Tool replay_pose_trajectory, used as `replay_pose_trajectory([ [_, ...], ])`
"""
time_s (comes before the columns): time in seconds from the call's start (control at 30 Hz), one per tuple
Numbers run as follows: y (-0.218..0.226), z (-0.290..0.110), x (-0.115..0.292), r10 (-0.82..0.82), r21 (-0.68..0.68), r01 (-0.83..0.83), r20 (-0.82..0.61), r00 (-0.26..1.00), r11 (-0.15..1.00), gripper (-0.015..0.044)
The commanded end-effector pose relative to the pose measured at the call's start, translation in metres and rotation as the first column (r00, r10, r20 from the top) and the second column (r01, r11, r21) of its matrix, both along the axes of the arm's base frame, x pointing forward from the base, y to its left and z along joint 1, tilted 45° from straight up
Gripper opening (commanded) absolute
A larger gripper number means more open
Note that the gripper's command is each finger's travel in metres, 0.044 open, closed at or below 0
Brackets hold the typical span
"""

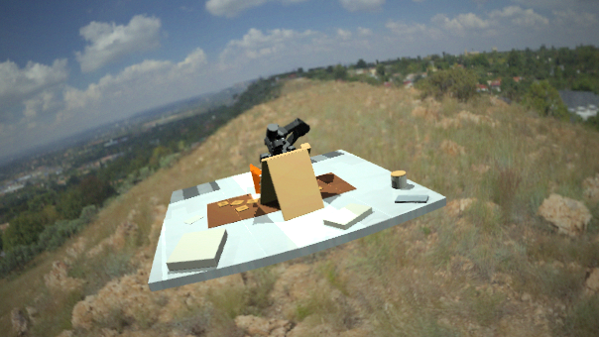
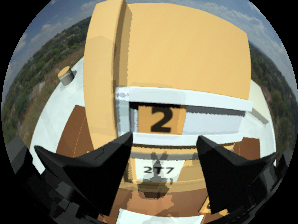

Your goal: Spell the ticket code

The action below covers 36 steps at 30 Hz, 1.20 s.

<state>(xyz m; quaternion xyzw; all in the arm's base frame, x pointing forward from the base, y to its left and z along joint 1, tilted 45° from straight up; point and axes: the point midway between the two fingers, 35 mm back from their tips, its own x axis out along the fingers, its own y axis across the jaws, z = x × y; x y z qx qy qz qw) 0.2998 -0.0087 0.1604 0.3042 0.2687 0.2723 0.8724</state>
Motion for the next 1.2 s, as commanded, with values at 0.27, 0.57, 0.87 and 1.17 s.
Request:
replay_pose_trajectory([
  [0.27,-0.0037,0.0043,-0.0038,0.002,-0.002,-0.002,0.005,1.0,1.0,0.0295],
  [0.57,-0.0036,0.0029,-0.0041,-0.001,0.001,0.001,-0.001,1.0,1.0,0.019],
  [0.87,-0.0036,0.0029,-0.0041,-0.001,0.001,0.001,-0.001,1.0,1.0,0.0],
  [1.17,-0.0041,0.0028,-0.0032,0.0,-0.002,0.0,-0.005,1.0,1.0,0.0],
])
